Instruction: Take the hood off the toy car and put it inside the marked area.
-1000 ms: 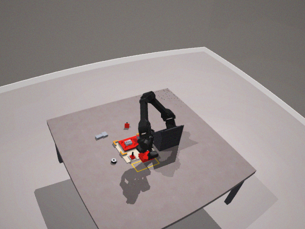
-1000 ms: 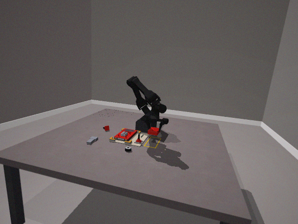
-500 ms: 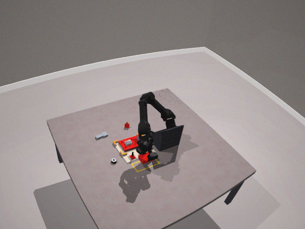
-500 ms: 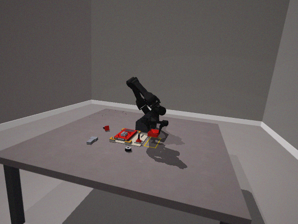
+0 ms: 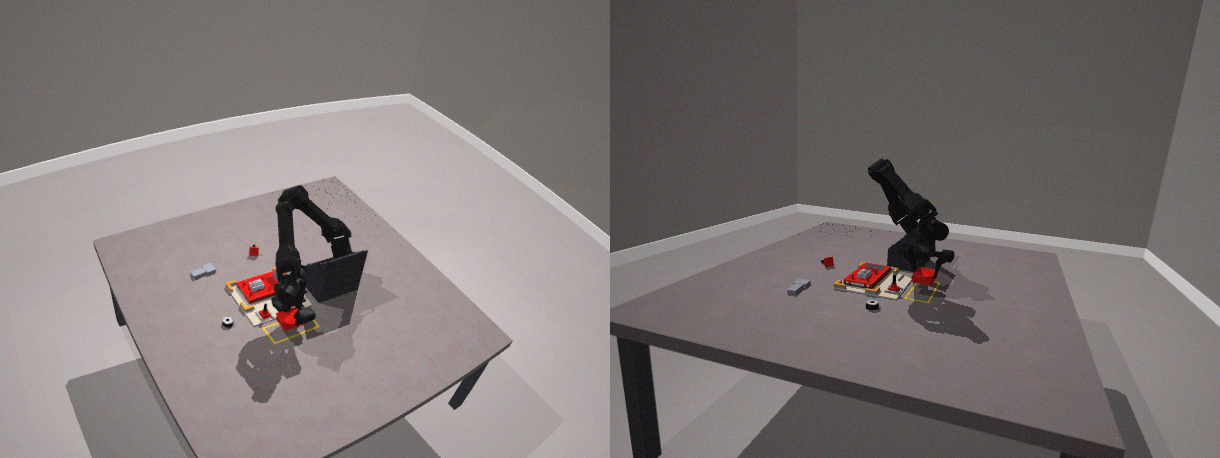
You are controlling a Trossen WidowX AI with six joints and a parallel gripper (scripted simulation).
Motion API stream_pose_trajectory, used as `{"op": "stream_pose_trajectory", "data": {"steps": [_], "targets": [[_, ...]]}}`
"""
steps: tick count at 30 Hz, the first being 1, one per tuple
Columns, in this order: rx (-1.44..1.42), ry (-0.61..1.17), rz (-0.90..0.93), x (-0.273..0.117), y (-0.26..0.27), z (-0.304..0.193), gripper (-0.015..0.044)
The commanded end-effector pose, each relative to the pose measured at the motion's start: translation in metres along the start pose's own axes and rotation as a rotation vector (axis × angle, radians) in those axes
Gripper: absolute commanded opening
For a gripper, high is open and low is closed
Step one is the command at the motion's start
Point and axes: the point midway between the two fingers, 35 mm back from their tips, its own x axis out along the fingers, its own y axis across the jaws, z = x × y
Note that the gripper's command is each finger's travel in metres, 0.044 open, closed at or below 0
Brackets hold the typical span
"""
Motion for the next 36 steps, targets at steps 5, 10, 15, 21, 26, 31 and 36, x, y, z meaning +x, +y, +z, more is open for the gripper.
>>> {"op": "stream_pose_trajectory", "data": {"steps": [5,10,15,21,26,31,36], "targets": [[-0.009,0.005,-0.010,0.010,-0.001,-0.003,0.0000],[-0.009,0.005,-0.010,0.015,-0.002,-0.004,0.0000],[-0.009,0.005,-0.011,0.020,-0.002,-0.004,0.0000],[-0.009,0.005,-0.011,0.024,-0.002,-0.005,0.0000],[-0.009,0.005,-0.012,0.024,-0.002,-0.005,0.0000],[-0.009,0.005,-0.012,0.026,-0.002,-0.005,0.0000],[-0.009,0.005,-0.012,0.028,-0.002,-0.005,0.0000]]}}
